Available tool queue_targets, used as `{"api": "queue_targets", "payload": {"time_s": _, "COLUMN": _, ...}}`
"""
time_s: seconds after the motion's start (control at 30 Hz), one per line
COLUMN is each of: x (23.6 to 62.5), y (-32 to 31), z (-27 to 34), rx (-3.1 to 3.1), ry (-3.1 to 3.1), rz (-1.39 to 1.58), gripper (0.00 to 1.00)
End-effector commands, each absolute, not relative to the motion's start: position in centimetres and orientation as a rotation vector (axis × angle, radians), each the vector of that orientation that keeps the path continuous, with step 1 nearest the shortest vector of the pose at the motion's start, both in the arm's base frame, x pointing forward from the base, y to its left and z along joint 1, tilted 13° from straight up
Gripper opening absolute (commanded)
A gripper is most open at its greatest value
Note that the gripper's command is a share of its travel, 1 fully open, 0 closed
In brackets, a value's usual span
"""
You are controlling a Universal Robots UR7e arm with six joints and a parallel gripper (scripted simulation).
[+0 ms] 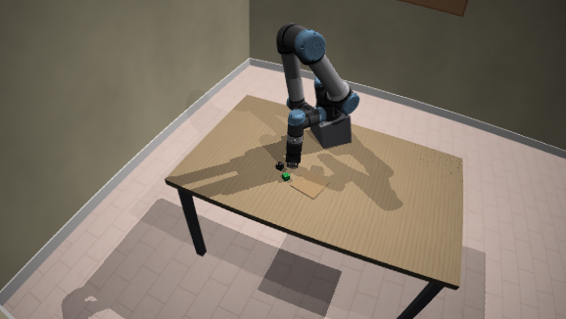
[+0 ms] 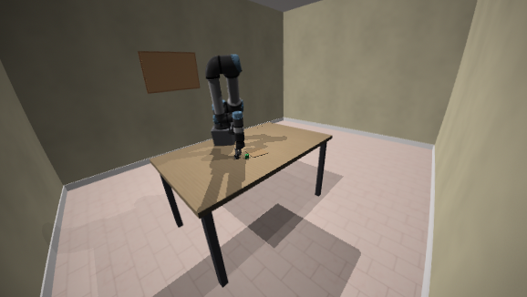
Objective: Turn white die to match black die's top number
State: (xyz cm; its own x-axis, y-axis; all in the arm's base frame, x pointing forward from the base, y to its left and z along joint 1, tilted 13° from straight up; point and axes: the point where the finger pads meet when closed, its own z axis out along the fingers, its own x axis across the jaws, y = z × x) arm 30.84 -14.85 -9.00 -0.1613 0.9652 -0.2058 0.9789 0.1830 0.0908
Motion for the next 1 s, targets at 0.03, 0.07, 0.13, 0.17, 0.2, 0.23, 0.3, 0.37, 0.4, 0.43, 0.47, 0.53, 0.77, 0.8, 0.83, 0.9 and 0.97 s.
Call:
{"api": "queue_targets", "payload": {"time_s": 0.03, "x": 30.86, "y": -14.86, "z": -8.97, "rx": 1.877, "ry": 2.239, "rz": -0.093, "gripper": 0.87}}
{"api": "queue_targets", "payload": {"time_s": 0.07, "x": 30.86, "y": -14.86, "z": -8.97, "rx": 1.877, "ry": 2.239, "rz": -0.093, "gripper": 0.87}}
{"api": "queue_targets", "payload": {"time_s": 0.13, "x": 30.86, "y": -14.86, "z": -8.97, "rx": 1.877, "ry": 2.239, "rz": -0.093, "gripper": 0.57}}
{"api": "queue_targets", "payload": {"time_s": 0.17, "x": 30.86, "y": -14.86, "z": -8.97, "rx": 1.877, "ry": 2.239, "rz": -0.093, "gripper": 0.57}}
{"api": "queue_targets", "payload": {"time_s": 0.2, "x": 30.86, "y": -14.86, "z": -8.97, "rx": 1.877, "ry": 2.239, "rz": -0.093, "gripper": 0.57}}
{"api": "queue_targets", "payload": {"time_s": 0.23, "x": 30.86, "y": -14.86, "z": -8.97, "rx": 1.877, "ry": 2.239, "rz": -0.093, "gripper": 0.57}}
{"api": "queue_targets", "payload": {"time_s": 0.3, "x": 30.86, "y": -14.86, "z": -8.97, "rx": 1.877, "ry": 2.239, "rz": -0.093, "gripper": 0.57}}
{"api": "queue_targets", "payload": {"time_s": 0.37, "x": 30.86, "y": -14.86, "z": -8.97, "rx": 1.877, "ry": 2.239, "rz": -0.093, "gripper": 0.57}}
{"api": "queue_targets", "payload": {"time_s": 0.4, "x": 30.86, "y": -14.86, "z": -8.97, "rx": 1.877, "ry": 2.239, "rz": -0.093, "gripper": 0.57}}
{"api": "queue_targets", "payload": {"time_s": 0.43, "x": 30.86, "y": -14.86, "z": -8.97, "rx": 1.877, "ry": 2.239, "rz": -0.093, "gripper": 0.57}}
{"api": "queue_targets", "payload": {"time_s": 0.47, "x": 30.86, "y": -14.86, "z": -8.97, "rx": 1.877, "ry": 2.239, "rz": -0.093, "gripper": 0.57}}
{"api": "queue_targets", "payload": {"time_s": 0.53, "x": 30.86, "y": -14.86, "z": -8.97, "rx": 1.877, "ry": 2.239, "rz": -0.093, "gripper": 0.57}}
{"api": "queue_targets", "payload": {"time_s": 0.77, "x": 30.86, "y": -14.86, "z": -8.97, "rx": 1.877, "ry": 2.239, "rz": -0.093, "gripper": 0.57}}
{"api": "queue_targets", "payload": {"time_s": 0.8, "x": 30.86, "y": -14.86, "z": -8.97, "rx": 1.877, "ry": 2.239, "rz": -0.093, "gripper": 0.57}}
{"api": "queue_targets", "payload": {"time_s": 0.83, "x": 30.86, "y": -14.86, "z": -8.97, "rx": 1.877, "ry": 2.239, "rz": -0.093, "gripper": 0.57}}
{"api": "queue_targets", "payload": {"time_s": 0.9, "x": 30.86, "y": -14.86, "z": -8.97, "rx": 1.877, "ry": 2.239, "rz": -0.093, "gripper": 0.57}}
{"api": "queue_targets", "payload": {"time_s": 0.97, "x": 30.86, "y": -14.86, "z": -8.97, "rx": 1.877, "ry": 2.239, "rz": -0.093, "gripper": 0.57}}
